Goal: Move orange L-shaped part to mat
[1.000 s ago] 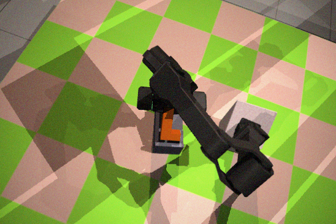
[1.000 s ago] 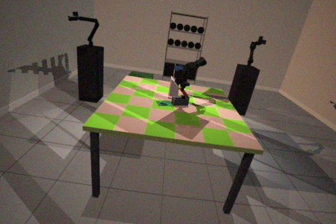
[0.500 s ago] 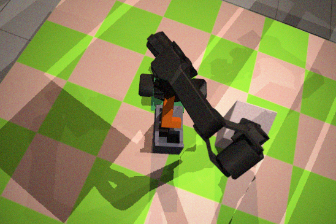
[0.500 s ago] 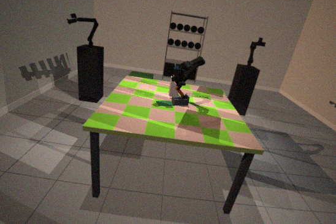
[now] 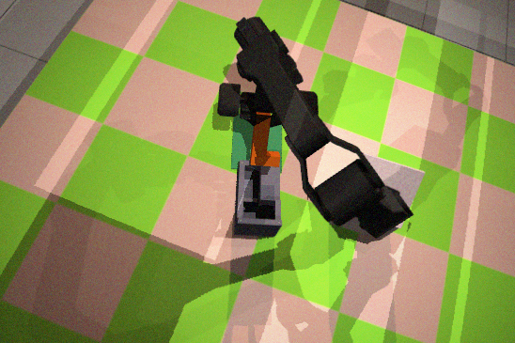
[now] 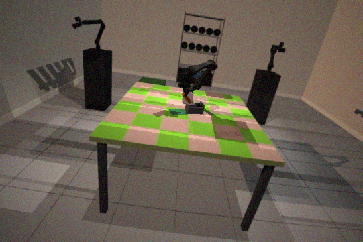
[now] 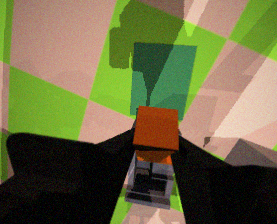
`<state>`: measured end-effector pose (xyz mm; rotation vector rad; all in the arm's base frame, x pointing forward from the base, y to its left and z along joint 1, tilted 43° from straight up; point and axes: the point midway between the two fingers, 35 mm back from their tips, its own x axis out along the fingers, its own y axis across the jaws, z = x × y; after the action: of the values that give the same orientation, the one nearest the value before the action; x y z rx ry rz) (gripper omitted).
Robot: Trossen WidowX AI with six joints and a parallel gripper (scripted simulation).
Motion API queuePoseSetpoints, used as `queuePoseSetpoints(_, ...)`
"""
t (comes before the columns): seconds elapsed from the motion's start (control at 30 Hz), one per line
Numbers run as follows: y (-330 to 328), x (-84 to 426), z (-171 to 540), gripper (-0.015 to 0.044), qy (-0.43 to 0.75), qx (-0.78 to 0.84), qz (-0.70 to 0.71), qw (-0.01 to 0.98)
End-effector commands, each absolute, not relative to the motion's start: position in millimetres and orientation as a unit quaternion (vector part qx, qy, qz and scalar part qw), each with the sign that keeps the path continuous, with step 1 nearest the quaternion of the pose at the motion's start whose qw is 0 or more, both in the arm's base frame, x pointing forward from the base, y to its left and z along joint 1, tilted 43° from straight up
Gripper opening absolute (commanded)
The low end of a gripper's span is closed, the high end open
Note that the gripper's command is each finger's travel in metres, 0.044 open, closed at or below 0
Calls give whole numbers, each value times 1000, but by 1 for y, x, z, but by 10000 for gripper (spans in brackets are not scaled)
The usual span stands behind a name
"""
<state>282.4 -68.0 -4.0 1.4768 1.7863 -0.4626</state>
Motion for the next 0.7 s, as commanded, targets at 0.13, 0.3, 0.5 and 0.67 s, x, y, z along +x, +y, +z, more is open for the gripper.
queuePoseSetpoints(0.13, -91, 289, -26, 0, 701, 575, -181, 381)
queuePoseSetpoints(0.3, -108, 293, -41, 0, 701, 575, -182, 381)
queuePoseSetpoints(0.5, -112, 294, -47, 0, 701, 575, -182, 382)
queuePoseSetpoints(0.67, -108, 293, -51, 0, 701, 575, -182, 382)
